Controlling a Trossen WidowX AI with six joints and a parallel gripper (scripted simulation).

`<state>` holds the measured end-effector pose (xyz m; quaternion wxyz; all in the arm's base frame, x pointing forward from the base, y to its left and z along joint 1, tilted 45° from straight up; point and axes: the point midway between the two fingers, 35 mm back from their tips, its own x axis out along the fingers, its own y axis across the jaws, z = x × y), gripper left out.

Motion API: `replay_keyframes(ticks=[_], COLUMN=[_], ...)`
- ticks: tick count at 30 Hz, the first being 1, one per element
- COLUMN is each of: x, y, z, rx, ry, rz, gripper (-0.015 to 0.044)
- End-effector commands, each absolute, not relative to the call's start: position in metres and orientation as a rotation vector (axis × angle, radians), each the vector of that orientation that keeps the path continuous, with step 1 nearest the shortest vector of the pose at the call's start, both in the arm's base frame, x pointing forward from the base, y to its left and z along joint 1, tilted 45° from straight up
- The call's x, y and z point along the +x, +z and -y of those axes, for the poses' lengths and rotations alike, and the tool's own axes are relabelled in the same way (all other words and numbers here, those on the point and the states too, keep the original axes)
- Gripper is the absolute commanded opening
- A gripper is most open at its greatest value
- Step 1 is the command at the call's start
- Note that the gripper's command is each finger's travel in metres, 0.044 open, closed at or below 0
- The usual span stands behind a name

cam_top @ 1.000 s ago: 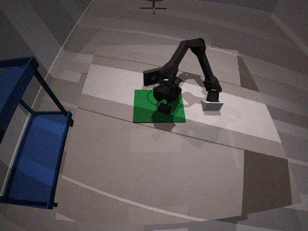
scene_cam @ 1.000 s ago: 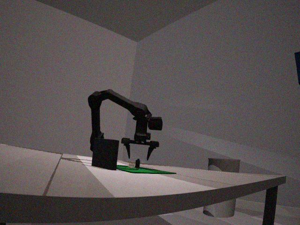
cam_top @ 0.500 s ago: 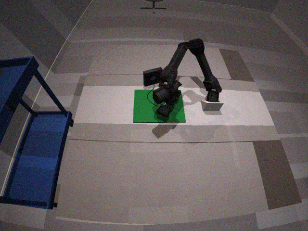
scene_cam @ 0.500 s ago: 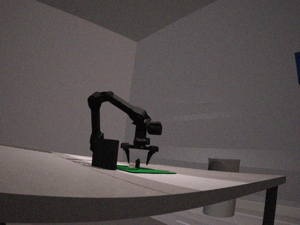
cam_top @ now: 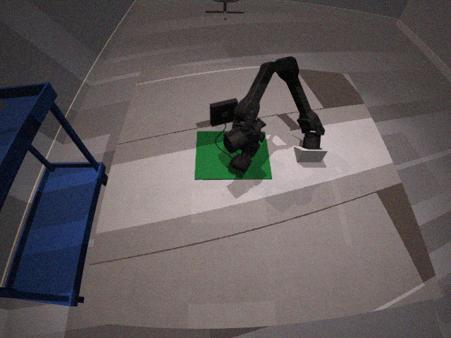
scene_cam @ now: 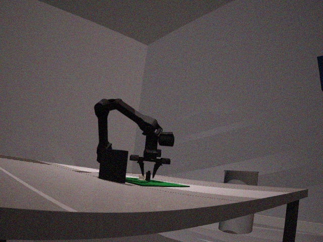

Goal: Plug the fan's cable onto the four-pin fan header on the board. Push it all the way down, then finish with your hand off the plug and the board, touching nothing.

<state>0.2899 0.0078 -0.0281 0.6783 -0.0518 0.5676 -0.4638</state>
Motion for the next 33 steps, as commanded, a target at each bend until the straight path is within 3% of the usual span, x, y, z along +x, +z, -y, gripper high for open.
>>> replay_keyframes(ticks=[1,5,8,14,33], x=[0.290,0.290,0.290,0.294,0.296], y=[-0.028,-0.028,-0.028,0.008,0.017], z=[-0.008,-0.008,-0.008,-0.043,-0.031], rx=[-0.116,-0.116,-0.116,-0.123,-0.499], ry=[-1.042,-1.042,-1.042,-1.040,-0.705], rz=[-1.275,-1.275,-1.275,-1.277,-1.513], gripper=[0.0125,0.0020,0.0000,0.0000,0.0000])
